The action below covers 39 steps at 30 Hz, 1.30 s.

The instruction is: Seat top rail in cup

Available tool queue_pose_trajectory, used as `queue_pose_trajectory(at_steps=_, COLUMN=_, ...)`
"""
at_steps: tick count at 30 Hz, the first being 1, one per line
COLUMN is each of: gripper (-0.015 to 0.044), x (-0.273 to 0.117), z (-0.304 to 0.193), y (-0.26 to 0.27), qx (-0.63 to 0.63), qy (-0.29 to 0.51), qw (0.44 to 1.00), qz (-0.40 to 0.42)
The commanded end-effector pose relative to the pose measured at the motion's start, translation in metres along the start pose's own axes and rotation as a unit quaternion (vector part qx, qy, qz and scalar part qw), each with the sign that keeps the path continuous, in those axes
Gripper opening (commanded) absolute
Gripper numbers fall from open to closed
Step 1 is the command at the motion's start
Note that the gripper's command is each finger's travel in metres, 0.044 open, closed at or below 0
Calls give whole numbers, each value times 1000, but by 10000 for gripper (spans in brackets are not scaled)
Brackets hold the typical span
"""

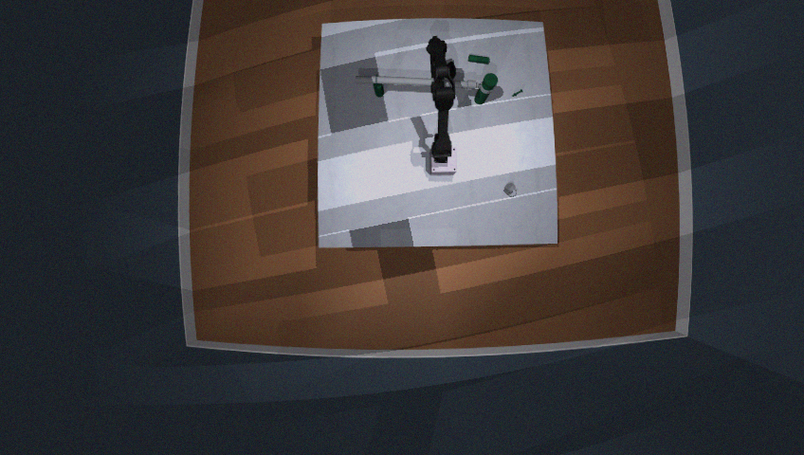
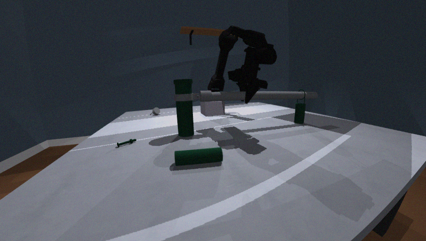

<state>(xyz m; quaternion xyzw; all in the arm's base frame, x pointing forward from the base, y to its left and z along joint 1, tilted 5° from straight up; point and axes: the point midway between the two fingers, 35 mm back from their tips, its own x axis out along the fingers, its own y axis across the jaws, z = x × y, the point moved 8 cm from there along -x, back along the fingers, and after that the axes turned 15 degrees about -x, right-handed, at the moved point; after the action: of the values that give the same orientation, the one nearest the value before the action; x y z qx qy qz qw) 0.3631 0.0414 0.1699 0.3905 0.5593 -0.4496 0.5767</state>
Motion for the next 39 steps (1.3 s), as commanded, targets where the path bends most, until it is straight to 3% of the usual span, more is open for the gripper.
queue_pose_trajectory(at_steps=1, gripper=0, x=-1, z=0, y=0, qx=0, qy=0, qw=1000, qz=0)
queue_pose_trajectory(at_steps=39, gripper=0, x=-4, z=6, y=0, qx=-2, qy=-6, qw=1000, qz=-1)
